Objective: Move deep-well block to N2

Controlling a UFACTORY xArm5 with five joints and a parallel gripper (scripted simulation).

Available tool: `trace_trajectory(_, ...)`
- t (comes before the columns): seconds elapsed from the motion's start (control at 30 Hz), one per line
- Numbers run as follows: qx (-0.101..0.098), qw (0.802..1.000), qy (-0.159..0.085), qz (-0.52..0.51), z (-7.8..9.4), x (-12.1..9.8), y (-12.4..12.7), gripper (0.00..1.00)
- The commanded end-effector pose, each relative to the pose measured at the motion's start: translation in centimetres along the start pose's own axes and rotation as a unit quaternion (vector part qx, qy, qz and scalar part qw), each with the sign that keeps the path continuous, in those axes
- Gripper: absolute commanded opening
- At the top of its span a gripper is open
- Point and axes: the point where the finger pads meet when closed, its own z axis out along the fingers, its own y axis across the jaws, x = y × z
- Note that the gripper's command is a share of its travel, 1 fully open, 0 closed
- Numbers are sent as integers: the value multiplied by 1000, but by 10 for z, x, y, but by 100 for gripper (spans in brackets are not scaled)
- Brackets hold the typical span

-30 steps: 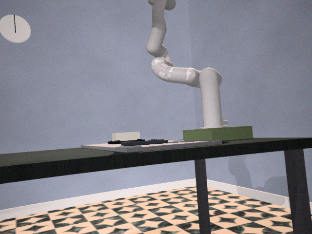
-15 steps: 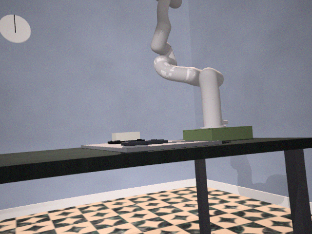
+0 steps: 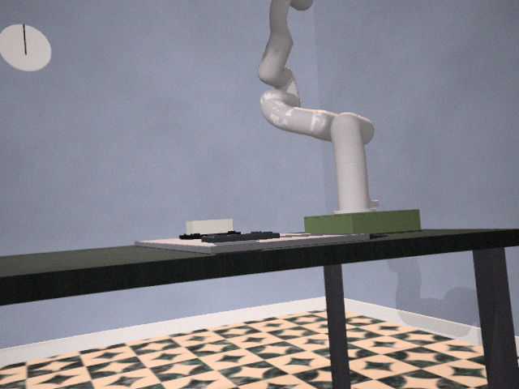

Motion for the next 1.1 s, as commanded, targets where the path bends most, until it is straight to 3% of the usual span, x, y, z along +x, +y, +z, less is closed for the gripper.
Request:
trace_trajectory(0.0,7,1000,-14,0,13,-4,-19,100)
trace_trajectory(0.07,7,1000,-14,0,18,-6,-26,100)
trace_trajectory(0.2,52,997,-58,-1,27,-11,-43,100)
trace_trajectory(0.5,51,997,-58,-1,42,-21,-70,100)
trace_trajectory(0.63,91,990,-108,1,50,-32,-86,100)
trace_trajectory(0.9,91,990,-108,1,61,-44,-111,100)
trace_trajectory(1.03,126,979,-163,6,65,-60,-124,100)
trace_trajectory(1.07,126,979,-163,6,67,-62,-128,100)
